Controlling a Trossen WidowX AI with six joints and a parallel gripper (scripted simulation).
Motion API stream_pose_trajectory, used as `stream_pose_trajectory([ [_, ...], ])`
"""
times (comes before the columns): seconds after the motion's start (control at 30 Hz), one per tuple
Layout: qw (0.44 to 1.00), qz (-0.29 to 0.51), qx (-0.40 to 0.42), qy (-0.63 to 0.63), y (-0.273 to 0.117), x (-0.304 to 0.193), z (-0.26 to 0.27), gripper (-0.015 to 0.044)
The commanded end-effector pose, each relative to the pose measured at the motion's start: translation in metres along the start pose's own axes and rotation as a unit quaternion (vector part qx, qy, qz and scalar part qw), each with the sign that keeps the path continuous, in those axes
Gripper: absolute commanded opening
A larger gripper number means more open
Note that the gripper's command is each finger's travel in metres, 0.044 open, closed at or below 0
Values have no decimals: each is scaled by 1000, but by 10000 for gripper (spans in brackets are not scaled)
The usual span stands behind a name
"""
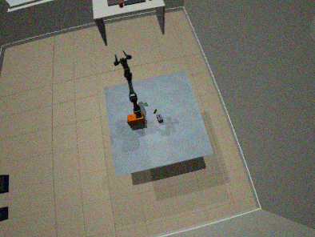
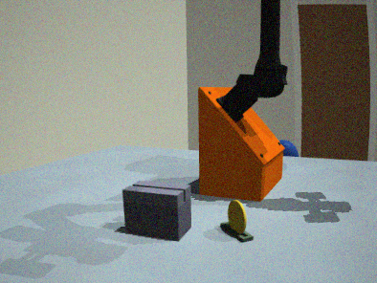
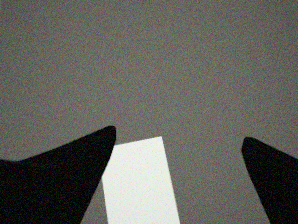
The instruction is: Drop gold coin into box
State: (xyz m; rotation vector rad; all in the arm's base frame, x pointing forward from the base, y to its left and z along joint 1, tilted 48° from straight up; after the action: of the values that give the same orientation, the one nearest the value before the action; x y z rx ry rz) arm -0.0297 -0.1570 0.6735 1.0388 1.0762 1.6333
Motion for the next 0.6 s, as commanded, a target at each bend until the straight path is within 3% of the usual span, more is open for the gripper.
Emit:
stream_pose_trajectory([
  [0.0,1000,-4,0,1,0,2,0,374],
  [0.27,986,-155,39,44,-16,93,17,164],
  [0.57,929,-321,153,102,-68,189,66,161],
])
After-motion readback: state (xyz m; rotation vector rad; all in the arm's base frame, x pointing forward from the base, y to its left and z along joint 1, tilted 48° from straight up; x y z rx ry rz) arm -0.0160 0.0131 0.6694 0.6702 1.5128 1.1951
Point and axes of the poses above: the point midway between the two fingers, 35 mm back from their tips, its own y axis out along the fingers, its own z axis across the jaws, x = y × z, the point moved 8 cm from there along -y, back along the fingers, and after that the axes turned 8 degrees about y, right-handed, at the moved point
